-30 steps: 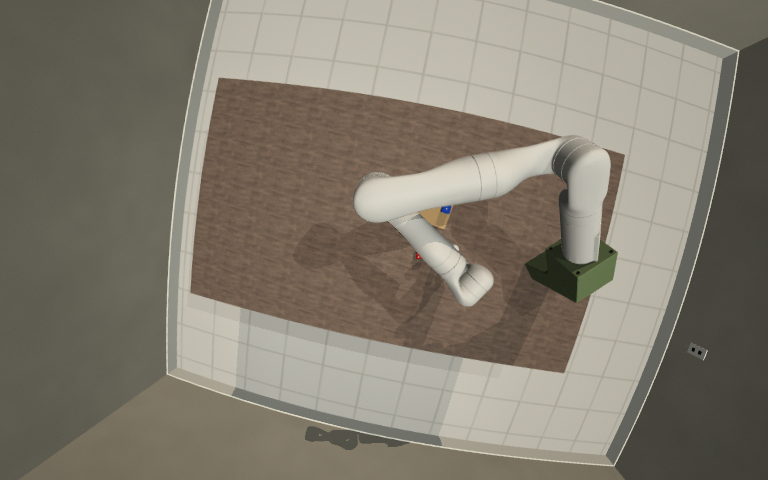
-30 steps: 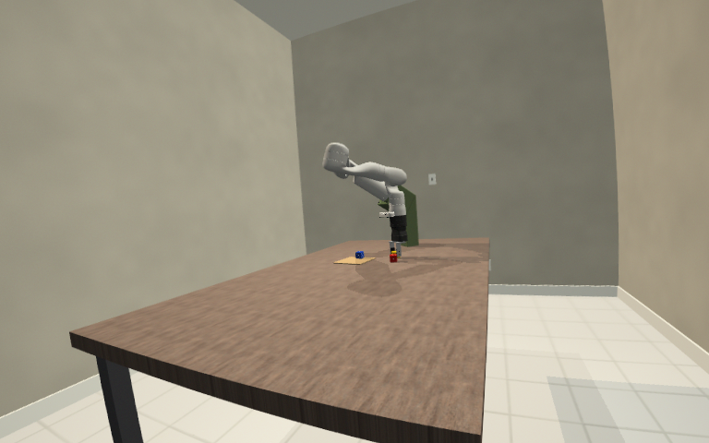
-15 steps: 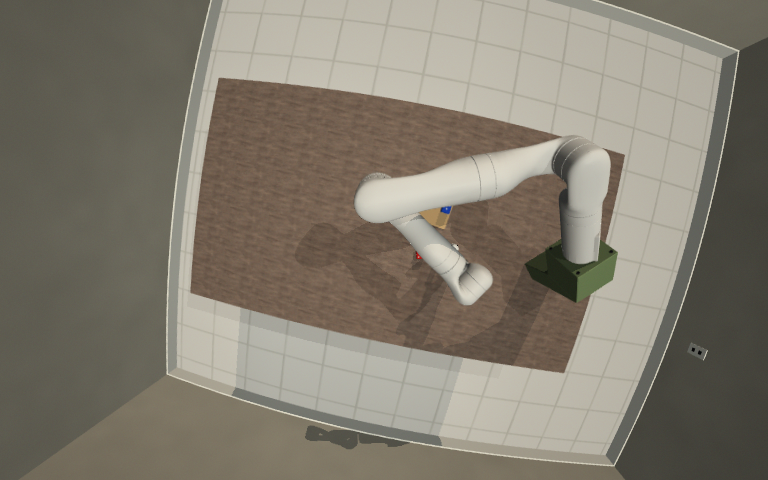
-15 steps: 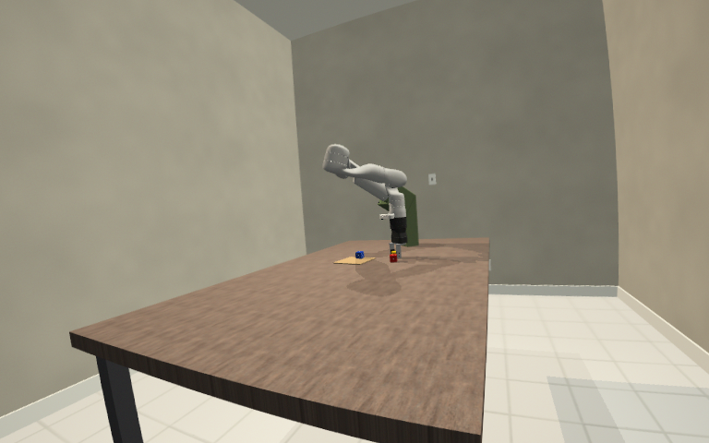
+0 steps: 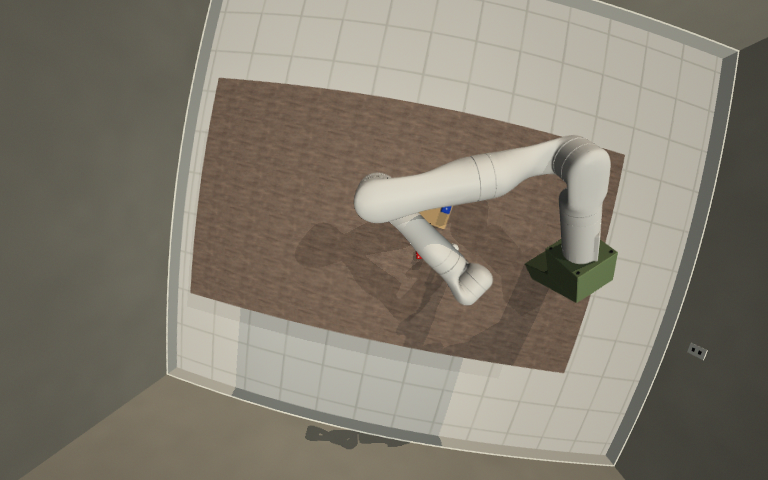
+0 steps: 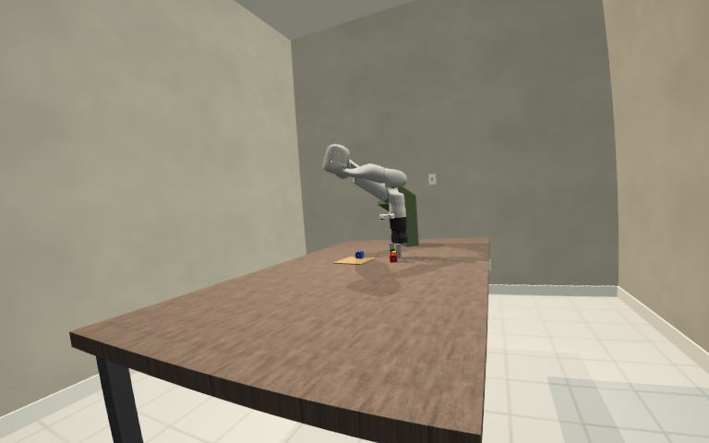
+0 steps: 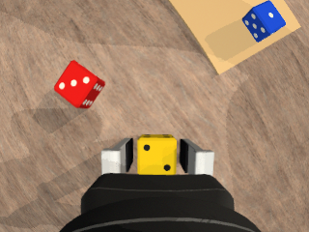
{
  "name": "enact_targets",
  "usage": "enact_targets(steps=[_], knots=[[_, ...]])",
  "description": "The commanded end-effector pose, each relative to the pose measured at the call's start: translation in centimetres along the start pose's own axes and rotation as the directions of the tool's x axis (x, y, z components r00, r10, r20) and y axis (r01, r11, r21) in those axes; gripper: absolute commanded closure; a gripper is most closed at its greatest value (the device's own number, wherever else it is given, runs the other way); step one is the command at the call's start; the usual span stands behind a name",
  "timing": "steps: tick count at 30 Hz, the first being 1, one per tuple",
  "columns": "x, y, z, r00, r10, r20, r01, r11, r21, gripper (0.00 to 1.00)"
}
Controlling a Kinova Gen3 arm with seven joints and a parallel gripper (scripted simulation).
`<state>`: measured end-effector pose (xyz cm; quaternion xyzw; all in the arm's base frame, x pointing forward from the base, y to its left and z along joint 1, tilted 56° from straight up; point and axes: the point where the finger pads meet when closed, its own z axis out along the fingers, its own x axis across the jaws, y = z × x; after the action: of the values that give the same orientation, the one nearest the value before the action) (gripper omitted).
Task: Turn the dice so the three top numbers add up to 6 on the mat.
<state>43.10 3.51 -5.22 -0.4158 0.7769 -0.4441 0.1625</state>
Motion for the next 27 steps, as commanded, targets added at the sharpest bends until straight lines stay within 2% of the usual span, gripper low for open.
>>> enact_targets(steps=[1,12,13,27], knots=[[-0.06,0.01,-0.05,1.000,0.000,0.002,0.000,1.000,0.000,0.13],[-0.06,0.01,-0.05,1.000,0.000,0.002,0.000,1.000,0.000,0.13],[-0.06,0.01,-0.05,1.000,0.000,0.002,0.000,1.000,0.000,0.43],[-0.06,0.01,-0.05,1.000,0.000,0.002,0.000,1.000,0.000,0.43]])
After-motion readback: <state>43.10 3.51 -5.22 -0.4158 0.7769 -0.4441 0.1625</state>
